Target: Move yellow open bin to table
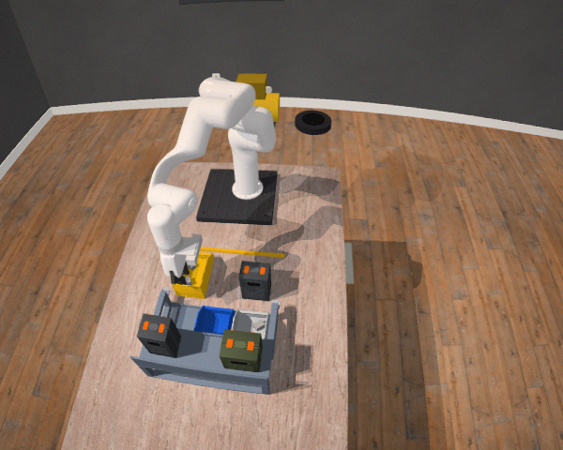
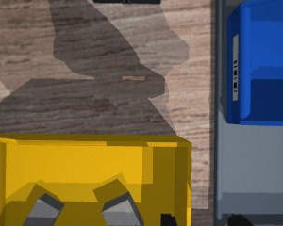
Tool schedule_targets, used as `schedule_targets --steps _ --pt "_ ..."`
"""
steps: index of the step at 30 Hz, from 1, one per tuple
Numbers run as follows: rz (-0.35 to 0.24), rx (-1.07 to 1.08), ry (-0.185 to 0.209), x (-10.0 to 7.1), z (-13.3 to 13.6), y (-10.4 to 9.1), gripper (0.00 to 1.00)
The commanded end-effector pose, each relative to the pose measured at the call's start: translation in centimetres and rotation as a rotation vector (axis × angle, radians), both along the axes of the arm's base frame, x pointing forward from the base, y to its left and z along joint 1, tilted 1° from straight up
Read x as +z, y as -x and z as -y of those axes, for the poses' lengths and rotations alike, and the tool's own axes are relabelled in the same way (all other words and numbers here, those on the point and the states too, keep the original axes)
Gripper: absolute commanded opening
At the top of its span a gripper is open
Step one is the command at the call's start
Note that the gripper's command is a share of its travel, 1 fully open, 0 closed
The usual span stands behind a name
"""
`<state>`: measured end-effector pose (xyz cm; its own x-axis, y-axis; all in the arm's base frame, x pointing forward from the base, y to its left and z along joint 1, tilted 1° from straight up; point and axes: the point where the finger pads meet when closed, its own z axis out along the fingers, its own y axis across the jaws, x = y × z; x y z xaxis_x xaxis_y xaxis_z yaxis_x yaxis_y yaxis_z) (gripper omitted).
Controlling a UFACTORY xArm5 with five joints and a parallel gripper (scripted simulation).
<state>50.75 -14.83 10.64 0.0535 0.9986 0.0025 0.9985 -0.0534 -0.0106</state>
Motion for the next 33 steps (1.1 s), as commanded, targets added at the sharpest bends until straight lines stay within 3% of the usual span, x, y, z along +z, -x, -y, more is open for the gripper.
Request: schedule_targets --steps 1,33 --pt "0.004 0.0 0.003 0.17 0.03 -0.12 0.34" --pt "0.004 0.0 0.003 0.17 0.03 -0.12 0.34"
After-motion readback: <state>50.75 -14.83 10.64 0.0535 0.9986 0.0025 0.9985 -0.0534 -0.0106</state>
